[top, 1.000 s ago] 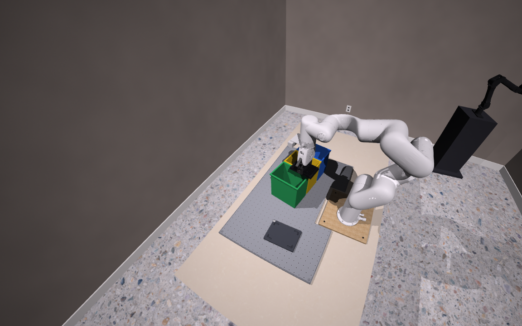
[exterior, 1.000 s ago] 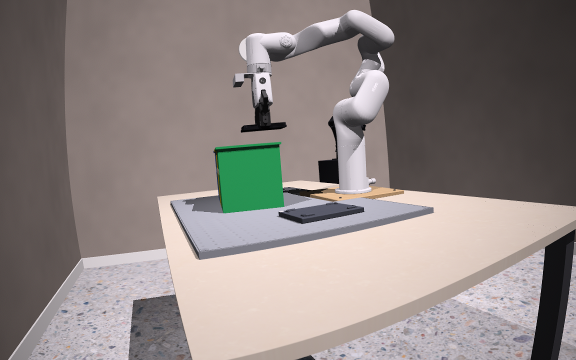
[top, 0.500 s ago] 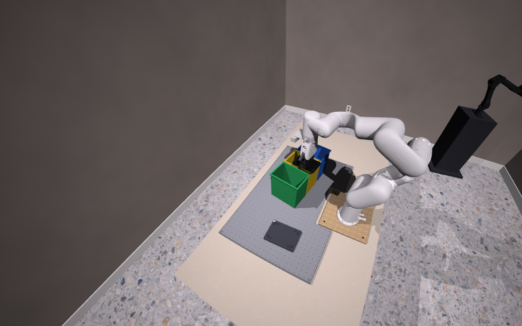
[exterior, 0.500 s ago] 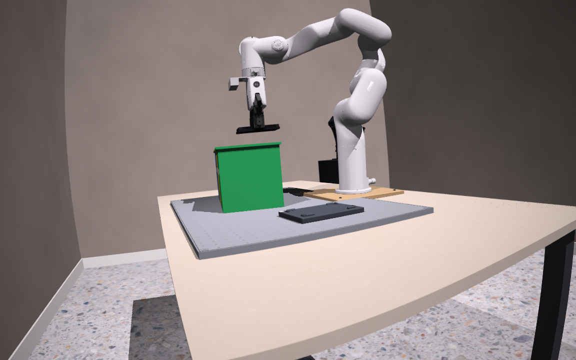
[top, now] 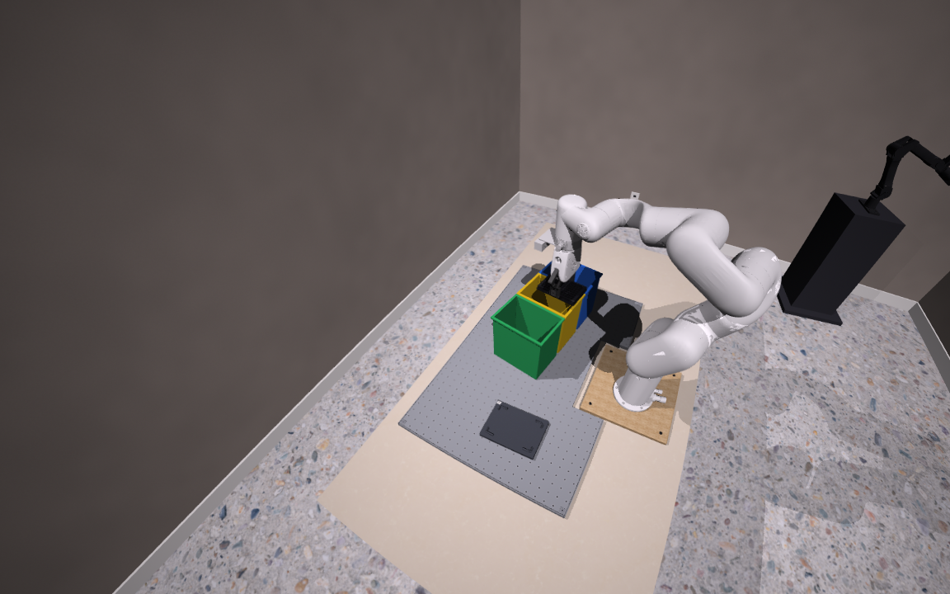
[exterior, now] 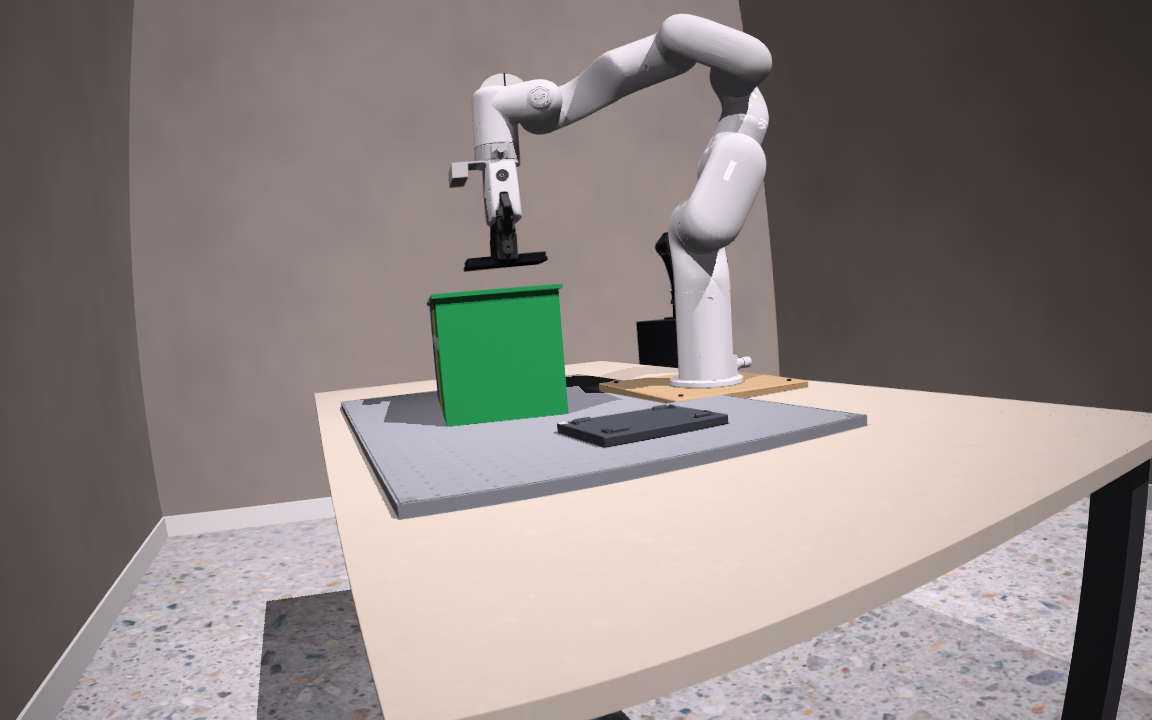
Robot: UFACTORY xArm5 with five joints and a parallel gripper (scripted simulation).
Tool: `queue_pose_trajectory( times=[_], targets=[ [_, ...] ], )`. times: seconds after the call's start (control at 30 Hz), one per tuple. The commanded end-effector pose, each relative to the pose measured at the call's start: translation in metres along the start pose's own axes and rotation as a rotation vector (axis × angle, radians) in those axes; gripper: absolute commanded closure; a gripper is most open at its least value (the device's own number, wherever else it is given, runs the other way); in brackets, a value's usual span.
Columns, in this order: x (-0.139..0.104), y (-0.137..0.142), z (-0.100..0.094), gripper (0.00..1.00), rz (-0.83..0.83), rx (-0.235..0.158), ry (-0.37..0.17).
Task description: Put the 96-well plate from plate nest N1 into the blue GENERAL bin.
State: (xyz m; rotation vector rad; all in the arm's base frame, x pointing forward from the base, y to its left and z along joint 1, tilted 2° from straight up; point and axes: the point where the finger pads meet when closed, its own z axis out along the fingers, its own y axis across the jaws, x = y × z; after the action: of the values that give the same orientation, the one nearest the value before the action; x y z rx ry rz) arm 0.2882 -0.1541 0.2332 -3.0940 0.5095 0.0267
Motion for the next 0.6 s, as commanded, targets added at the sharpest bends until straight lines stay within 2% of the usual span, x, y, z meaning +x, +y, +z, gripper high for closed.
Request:
queue_pose_trajectory(
  times=[0.0, 0.07, 0.57],
  targets=[
    [0.006, 0.017, -0.001, 1.00, -0.001, 0.000, 0.002],
    [0.006, 0.017, -0.001, 1.00, -0.001, 0.000, 0.002],
    [0.018, 0.065, 0.001, 1.00, -0.001, 0.003, 0.001]
  ],
)
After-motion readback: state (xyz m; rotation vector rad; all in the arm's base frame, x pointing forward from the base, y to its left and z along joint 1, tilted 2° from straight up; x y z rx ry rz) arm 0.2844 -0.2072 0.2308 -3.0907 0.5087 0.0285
